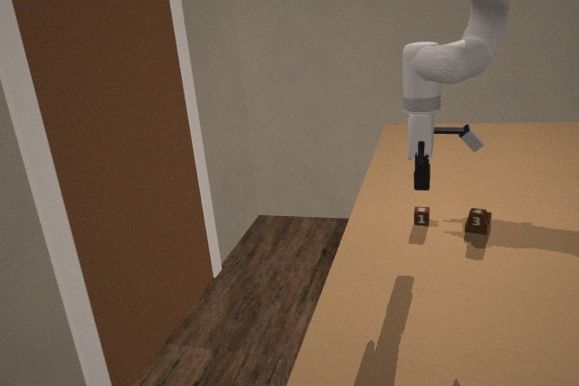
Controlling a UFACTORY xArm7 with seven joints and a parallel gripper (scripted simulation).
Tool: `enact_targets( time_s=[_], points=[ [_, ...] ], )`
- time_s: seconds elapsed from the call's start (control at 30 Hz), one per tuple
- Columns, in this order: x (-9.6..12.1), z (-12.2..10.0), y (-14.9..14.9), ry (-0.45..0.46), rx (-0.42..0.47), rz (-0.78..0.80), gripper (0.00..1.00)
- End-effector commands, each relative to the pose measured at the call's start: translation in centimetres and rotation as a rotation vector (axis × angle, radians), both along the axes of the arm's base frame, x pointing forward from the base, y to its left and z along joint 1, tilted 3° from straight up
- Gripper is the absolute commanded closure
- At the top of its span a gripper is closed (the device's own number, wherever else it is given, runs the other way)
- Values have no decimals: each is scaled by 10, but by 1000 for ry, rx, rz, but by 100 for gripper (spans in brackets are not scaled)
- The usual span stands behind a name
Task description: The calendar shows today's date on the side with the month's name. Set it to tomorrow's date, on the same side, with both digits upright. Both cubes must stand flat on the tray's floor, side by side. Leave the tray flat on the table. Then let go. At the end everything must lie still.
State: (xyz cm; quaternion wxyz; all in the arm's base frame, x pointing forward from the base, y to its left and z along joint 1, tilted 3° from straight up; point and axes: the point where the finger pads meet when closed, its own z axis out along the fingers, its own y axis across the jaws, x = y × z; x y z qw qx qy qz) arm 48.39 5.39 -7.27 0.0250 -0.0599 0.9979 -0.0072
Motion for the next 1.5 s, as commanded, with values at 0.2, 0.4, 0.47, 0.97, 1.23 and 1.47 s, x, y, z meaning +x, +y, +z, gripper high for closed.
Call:
enact_targets(
  time_s=[0.2,0.4,0.47,0.97,1.23,1.47],
  points=[
    [2,0,0,-4,1,0,51],
    [2,-5,0,-3,1,0,51],
    [2,-6,0,-3,1,0,51],
    [3,-27,-1,-3,1,0,51],
    [3,-37,-1,-3,1,0,51],
    [3,-45,-2,-3,1,0,51]
  ],
)
